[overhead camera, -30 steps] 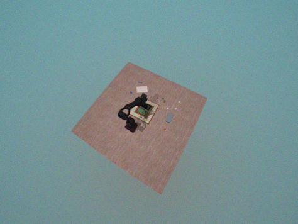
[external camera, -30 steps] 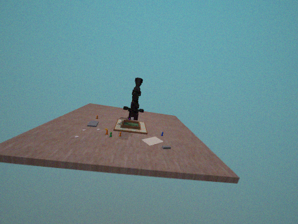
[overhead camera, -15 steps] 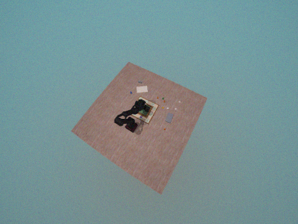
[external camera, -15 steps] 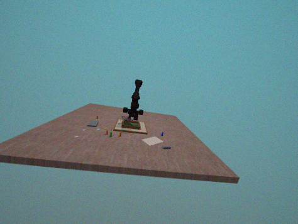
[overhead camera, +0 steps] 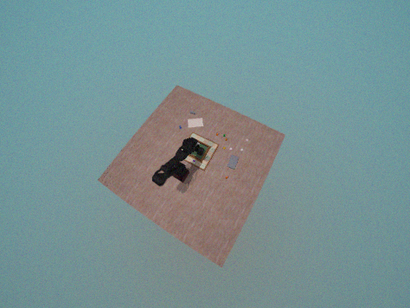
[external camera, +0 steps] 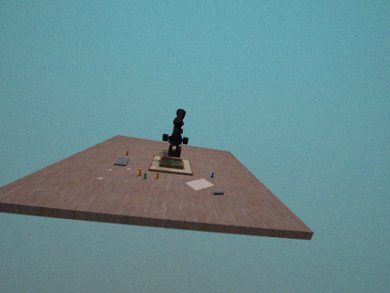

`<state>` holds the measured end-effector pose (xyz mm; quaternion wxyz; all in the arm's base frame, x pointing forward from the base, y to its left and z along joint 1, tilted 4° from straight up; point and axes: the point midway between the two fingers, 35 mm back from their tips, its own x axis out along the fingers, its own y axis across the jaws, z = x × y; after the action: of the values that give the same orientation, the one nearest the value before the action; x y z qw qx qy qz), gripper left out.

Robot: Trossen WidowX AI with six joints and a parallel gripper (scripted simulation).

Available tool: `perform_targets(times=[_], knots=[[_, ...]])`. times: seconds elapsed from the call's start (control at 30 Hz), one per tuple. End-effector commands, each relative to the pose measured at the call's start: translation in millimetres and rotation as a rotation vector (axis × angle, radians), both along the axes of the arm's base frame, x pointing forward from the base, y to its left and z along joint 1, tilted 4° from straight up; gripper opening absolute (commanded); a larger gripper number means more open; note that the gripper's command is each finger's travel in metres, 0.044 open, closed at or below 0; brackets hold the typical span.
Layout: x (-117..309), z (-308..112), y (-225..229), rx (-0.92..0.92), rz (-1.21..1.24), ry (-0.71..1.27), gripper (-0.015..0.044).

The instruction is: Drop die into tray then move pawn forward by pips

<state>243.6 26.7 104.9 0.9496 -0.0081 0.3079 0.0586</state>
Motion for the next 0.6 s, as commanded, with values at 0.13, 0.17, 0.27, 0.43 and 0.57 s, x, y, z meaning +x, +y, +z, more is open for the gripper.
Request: perform_targets(times=[0.13,0.17,0.27,0.43,0.57], knots=[[-3.6,0.5,0.4,0.001,0.005,0.004,0.0000],[-3.6,0.5,0.4,0.001,0.005,0.004,0.0000],[-3.3,-1.0,-0.4,-0.001,0.000,0.009,0.0000],[-3.3,-1.0,-0.4,-0.001,0.000,0.009,0.0000],[-3.3,-1.0,-0.4,-0.001,0.000,0.009,0.0026]])
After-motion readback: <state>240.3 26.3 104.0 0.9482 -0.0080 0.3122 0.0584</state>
